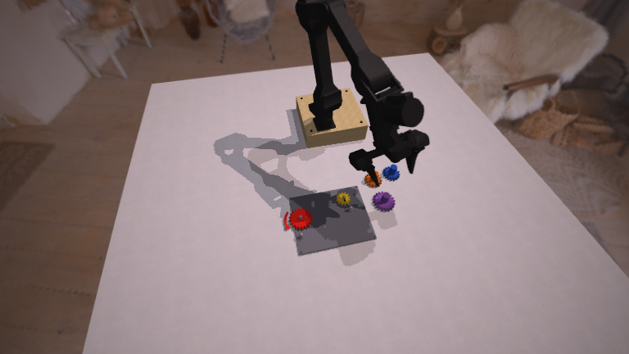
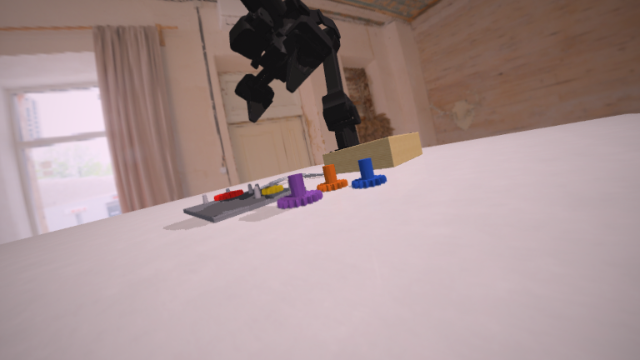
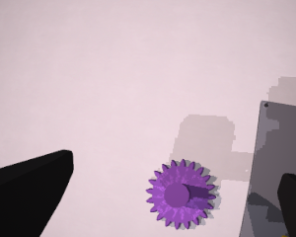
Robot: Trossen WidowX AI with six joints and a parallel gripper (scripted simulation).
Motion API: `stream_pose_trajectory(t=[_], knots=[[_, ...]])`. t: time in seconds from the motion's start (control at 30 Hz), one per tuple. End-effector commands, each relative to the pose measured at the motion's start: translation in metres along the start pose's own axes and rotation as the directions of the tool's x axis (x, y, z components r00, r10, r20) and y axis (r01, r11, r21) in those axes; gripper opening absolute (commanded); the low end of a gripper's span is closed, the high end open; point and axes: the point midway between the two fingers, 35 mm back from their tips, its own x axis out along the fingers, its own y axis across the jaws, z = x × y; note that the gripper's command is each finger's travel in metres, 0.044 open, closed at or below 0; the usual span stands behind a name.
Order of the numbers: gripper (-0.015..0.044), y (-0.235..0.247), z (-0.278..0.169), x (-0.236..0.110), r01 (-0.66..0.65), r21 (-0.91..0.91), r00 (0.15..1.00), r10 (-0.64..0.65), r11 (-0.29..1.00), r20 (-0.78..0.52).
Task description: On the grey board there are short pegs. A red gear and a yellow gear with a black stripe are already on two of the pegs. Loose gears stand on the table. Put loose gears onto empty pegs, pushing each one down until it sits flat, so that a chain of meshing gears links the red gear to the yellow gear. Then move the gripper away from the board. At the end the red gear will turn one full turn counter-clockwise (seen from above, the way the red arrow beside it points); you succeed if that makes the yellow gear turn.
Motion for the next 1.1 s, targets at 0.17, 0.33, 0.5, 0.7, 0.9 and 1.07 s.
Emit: stream_pose_trajectory(t=[0.17,0.33,0.5,0.7,0.9,1.07], knots=[[0.0440,0.007,-0.099,0.016,0.138,-0.070,0.840,-0.154,0.988,-0.520],[0.0440,0.007,-0.100,0.017,0.141,-0.073,0.834,-0.158,0.987,-0.528],[0.0440,0.005,-0.106,0.029,0.141,-0.073,0.834,-0.158,0.987,-0.528],[0.0440,0.004,-0.109,0.034,0.141,-0.073,0.834,-0.158,0.987,-0.528],[0.0440,0.003,-0.114,0.042,0.141,-0.073,0.834,-0.158,0.987,-0.528],[0.0440,0.001,-0.118,0.048,0.141,-0.073,0.834,-0.158,0.987,-0.528]])
